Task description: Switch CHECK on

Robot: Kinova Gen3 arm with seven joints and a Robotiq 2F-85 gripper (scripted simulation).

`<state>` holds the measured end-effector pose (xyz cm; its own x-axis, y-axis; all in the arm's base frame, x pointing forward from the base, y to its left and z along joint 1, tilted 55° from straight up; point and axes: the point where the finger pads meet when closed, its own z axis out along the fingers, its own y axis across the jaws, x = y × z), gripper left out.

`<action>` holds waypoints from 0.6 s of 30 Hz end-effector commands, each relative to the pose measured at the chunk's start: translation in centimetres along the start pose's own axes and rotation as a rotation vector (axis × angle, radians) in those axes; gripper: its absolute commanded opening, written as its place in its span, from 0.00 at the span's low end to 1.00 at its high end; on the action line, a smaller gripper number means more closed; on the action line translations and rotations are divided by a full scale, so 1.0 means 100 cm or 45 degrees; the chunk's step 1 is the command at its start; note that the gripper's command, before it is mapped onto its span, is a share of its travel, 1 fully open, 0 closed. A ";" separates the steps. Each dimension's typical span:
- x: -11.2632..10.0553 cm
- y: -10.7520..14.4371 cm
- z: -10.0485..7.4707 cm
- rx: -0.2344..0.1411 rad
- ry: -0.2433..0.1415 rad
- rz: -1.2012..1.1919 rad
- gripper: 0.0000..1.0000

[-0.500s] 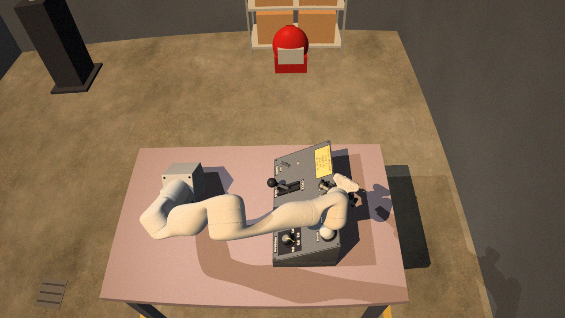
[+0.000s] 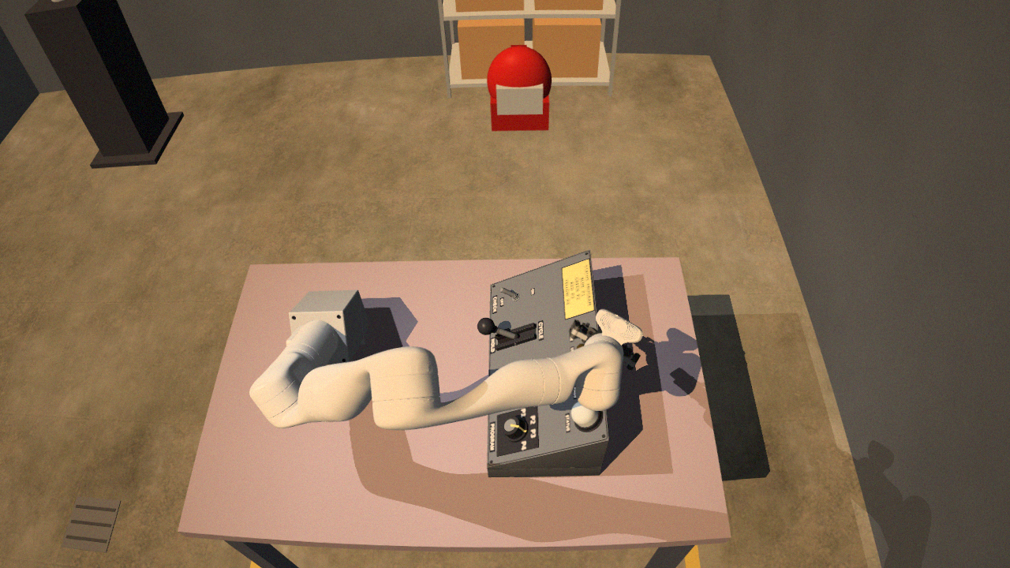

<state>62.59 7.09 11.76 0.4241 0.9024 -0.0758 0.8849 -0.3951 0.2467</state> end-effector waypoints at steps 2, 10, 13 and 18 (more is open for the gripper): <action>0.001 0.000 -0.001 -0.001 0.002 -0.002 1.00; 0.004 -0.005 -0.006 -0.001 0.002 -0.002 1.00; 0.008 -0.011 -0.014 -0.001 0.002 -0.002 1.00; 0.016 -0.024 -0.028 -0.001 0.002 -0.002 1.00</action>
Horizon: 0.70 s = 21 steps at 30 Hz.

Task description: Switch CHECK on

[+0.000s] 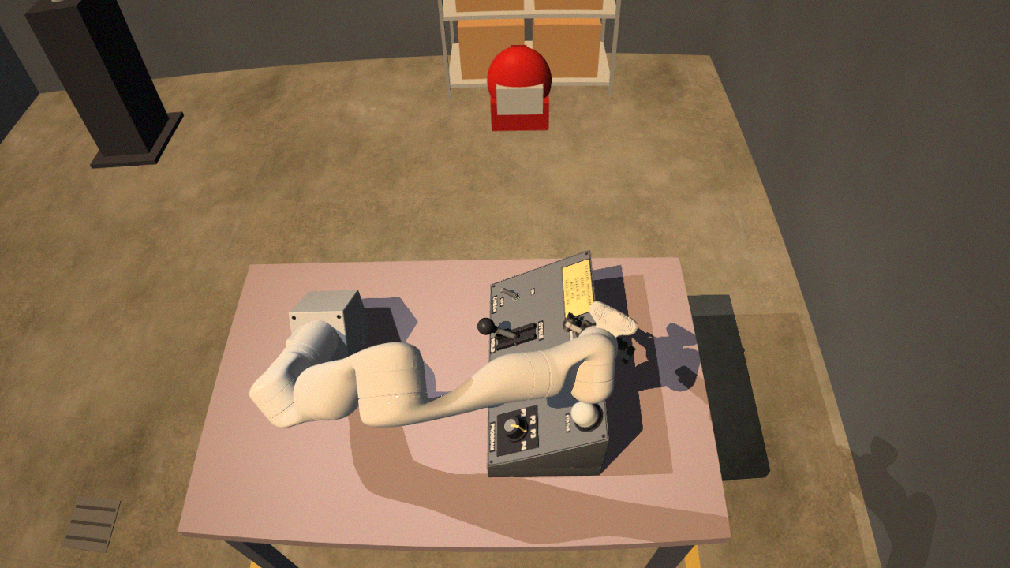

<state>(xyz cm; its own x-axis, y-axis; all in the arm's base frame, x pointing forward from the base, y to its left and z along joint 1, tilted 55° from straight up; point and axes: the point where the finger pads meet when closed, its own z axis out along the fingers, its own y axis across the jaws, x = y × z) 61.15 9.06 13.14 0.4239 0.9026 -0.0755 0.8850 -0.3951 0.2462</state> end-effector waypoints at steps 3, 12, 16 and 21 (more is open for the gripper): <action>0.010 -0.015 -0.018 -0.002 0.002 -0.002 1.00; 0.035 -0.056 -0.065 -0.001 0.002 -0.002 1.00; 0.046 -0.073 -0.084 -0.001 0.001 -0.002 1.00; 0.052 -0.083 -0.095 -0.001 0.001 -0.002 1.00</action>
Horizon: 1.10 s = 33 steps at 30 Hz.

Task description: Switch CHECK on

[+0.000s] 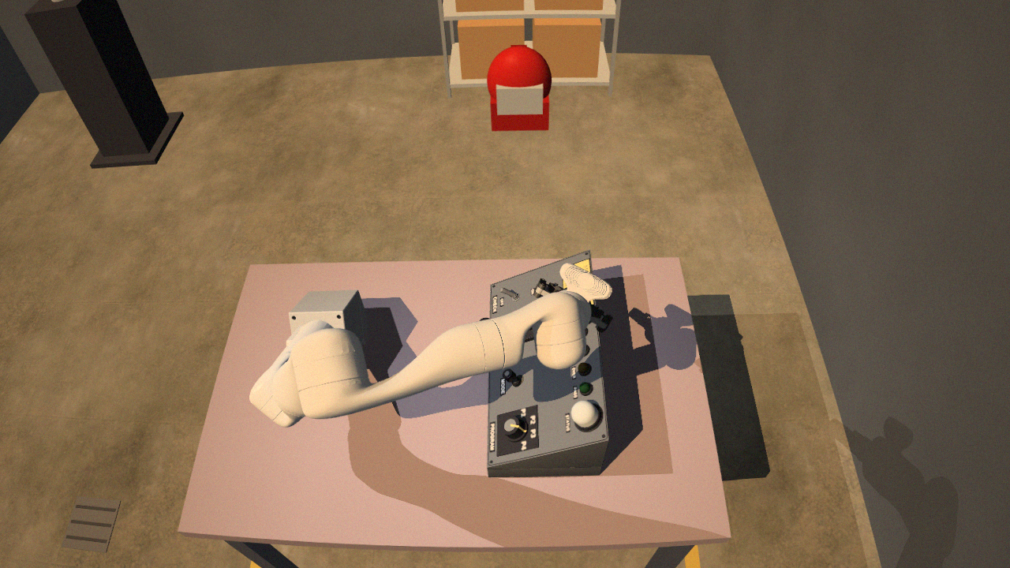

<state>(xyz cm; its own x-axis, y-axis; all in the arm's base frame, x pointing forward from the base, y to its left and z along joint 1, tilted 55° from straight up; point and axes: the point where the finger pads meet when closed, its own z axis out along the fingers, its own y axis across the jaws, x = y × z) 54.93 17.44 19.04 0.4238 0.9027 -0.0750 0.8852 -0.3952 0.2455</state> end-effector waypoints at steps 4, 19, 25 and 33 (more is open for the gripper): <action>0.013 -0.019 -0.022 -0.002 0.001 -0.002 1.00; 0.016 -0.025 -0.027 -0.001 -0.002 0.000 1.00; 0.020 -0.037 -0.022 0.004 -0.022 0.016 1.00; 0.027 -0.065 -0.008 0.011 -0.075 0.057 1.00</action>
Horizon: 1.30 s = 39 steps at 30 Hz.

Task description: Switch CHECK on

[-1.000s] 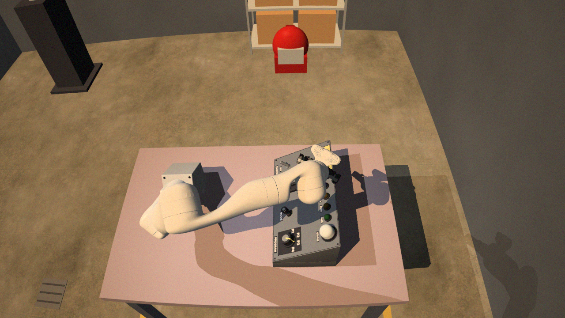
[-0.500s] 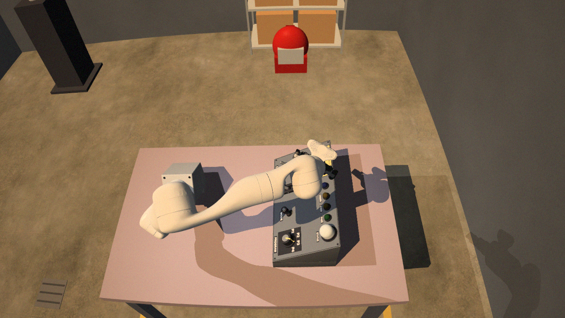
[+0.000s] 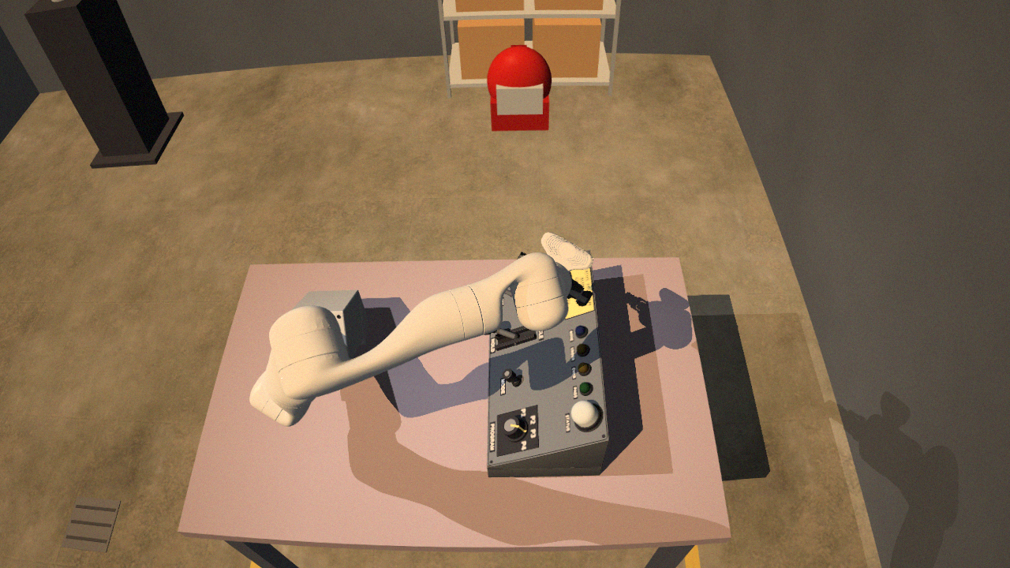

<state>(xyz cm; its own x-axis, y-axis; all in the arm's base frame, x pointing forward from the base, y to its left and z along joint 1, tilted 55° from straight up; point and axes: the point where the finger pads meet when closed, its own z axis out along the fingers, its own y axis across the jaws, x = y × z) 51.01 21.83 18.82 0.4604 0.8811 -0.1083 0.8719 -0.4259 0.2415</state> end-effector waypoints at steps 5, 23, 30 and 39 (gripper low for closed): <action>0.010 -0.049 0.023 -0.004 -0.091 0.072 1.00; -0.002 -0.179 0.076 -0.193 -0.335 0.331 1.00; -0.017 -0.218 0.089 -0.333 -0.384 0.447 1.00; -0.038 -0.253 0.099 -0.522 -0.386 0.587 1.00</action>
<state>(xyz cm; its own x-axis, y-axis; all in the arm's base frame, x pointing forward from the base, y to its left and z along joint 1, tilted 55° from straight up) 30.83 27.37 4.41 0.8126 0.5447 -0.2072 0.5451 -0.5846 0.6009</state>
